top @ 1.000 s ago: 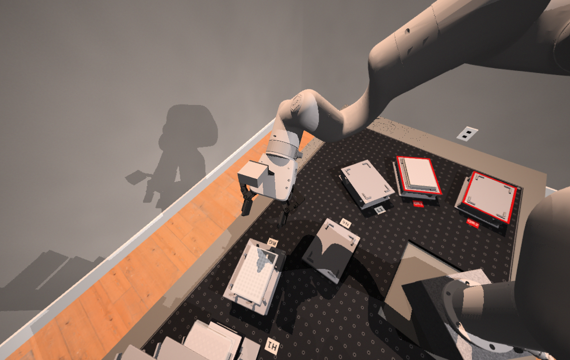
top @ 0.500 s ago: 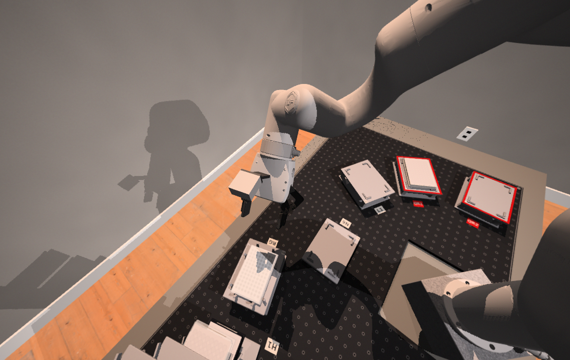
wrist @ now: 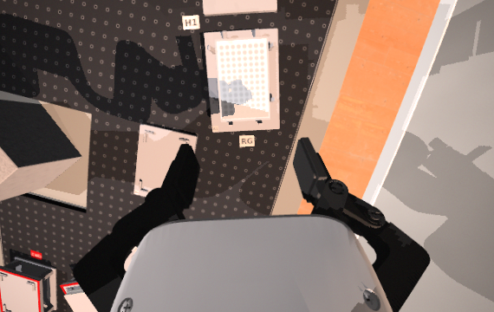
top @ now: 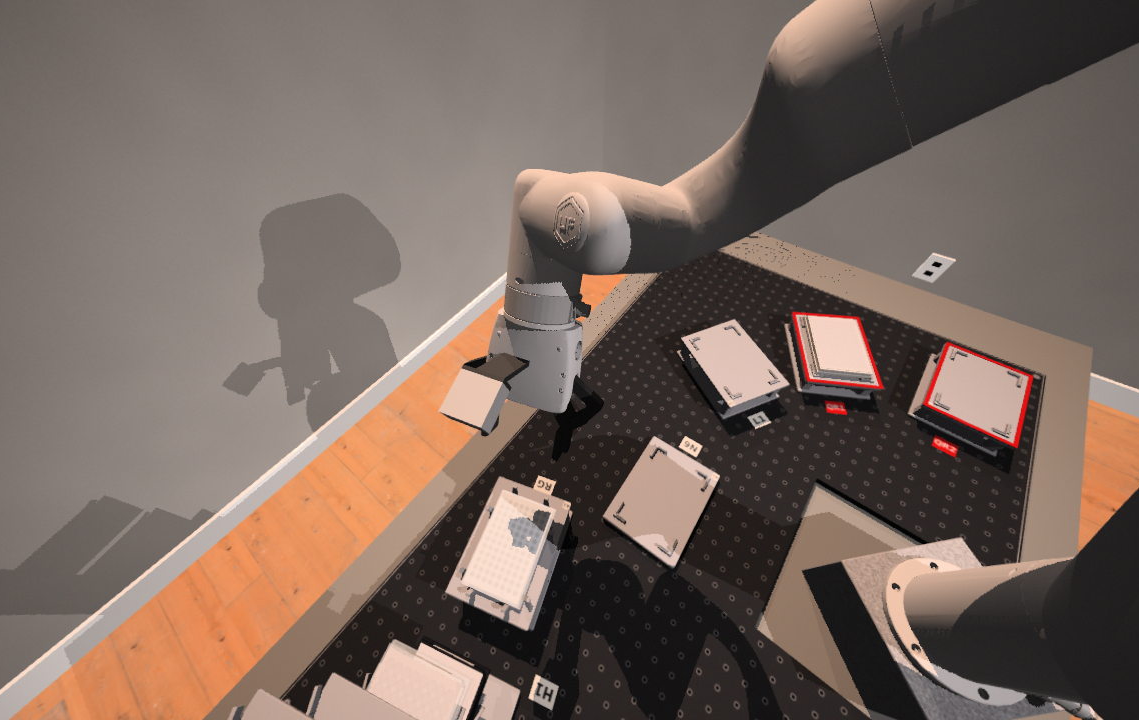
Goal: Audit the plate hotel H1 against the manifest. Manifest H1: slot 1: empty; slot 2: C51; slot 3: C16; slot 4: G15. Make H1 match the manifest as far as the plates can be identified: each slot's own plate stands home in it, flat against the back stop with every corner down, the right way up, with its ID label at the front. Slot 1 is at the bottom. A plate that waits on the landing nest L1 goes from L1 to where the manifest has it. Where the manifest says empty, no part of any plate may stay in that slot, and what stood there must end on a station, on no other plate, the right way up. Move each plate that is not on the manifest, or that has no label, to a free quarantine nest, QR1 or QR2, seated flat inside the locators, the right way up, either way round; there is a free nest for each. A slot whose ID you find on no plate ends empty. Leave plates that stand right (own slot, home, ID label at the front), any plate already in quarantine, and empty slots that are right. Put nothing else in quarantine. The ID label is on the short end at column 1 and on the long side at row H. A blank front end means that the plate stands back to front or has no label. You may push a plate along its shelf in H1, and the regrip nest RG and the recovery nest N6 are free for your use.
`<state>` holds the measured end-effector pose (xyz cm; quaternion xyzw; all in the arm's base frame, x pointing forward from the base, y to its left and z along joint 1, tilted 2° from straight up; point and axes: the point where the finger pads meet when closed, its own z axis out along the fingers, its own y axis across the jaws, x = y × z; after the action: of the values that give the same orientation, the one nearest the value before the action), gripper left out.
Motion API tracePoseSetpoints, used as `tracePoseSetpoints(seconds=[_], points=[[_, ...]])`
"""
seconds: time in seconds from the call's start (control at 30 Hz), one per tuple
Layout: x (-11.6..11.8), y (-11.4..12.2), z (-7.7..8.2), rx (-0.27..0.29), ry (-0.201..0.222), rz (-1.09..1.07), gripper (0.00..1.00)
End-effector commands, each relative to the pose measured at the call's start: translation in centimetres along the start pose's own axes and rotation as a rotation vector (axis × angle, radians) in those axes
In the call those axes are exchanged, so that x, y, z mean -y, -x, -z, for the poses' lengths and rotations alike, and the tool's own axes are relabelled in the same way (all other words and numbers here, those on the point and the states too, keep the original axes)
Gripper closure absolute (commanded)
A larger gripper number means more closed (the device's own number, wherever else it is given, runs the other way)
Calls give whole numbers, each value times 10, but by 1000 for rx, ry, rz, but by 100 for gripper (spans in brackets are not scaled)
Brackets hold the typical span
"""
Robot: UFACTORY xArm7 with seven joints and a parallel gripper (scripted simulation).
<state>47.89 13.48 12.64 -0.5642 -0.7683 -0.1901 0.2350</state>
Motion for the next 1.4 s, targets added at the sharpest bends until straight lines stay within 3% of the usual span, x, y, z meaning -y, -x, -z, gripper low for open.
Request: tracePoseSetpoints(seconds=[0.0,1.0,1.07,1.23,1.37], points=[[-1,1,1,47,2,-2,0],[-1,0,1,513,2,-2,0],[-1,0,1,513,2,-2,0],[-1,0,1,596,2,-2,0],[-1,0,1,601,2,-2,0]])
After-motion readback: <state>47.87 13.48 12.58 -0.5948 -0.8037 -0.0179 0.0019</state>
